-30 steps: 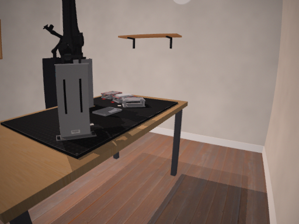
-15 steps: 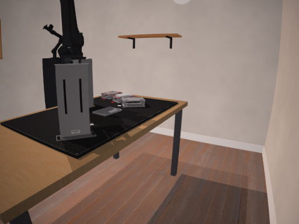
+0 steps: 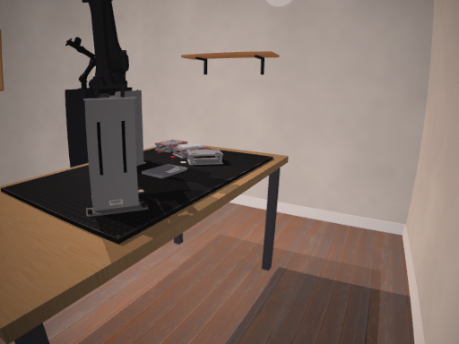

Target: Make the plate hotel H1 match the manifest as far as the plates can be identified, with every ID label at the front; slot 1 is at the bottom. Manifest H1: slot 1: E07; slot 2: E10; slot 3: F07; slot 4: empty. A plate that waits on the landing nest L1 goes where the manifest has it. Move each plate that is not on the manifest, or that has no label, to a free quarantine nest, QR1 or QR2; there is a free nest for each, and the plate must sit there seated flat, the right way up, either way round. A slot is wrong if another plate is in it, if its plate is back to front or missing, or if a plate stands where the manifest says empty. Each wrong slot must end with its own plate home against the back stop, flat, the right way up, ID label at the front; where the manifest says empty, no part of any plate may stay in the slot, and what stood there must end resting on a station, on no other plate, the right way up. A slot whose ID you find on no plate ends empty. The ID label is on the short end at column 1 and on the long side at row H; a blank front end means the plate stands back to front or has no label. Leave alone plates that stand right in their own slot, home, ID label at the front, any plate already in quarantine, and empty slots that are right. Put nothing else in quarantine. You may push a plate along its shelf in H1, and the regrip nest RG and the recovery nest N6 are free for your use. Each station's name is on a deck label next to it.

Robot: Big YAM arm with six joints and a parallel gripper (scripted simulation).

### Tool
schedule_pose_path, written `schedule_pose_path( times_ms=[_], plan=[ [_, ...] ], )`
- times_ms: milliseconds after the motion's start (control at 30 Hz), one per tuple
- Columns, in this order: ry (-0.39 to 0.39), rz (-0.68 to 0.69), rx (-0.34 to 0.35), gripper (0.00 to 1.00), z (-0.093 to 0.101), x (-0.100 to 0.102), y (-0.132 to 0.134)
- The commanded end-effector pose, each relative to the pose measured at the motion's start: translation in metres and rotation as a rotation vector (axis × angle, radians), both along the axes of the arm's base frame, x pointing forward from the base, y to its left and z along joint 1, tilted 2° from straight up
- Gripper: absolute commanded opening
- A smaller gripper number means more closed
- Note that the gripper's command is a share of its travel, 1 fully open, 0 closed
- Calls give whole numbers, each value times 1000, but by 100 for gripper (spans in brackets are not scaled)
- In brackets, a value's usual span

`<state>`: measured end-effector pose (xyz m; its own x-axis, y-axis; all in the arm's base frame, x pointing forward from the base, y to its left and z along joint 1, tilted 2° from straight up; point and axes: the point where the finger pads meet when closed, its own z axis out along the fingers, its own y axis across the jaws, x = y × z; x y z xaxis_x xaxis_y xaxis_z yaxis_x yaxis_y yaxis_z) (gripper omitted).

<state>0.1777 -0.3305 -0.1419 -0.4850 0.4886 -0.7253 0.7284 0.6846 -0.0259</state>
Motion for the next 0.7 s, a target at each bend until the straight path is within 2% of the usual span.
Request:
schedule_pose_path(
  times_ms=[0, 267, 333, 367, 667],
  plan=[
    [-5, -4, -26, 100, -1, -3, -8],
    [-5, -4, -25, 100, -12, -3, -8],
    [2, -8, 9, 100, -18, 0, -5],
    [-13, -4, -19, 100, -6, 7, -13],
    [-12, 0, -13, 100, -8, 17, -19]
  ],
)
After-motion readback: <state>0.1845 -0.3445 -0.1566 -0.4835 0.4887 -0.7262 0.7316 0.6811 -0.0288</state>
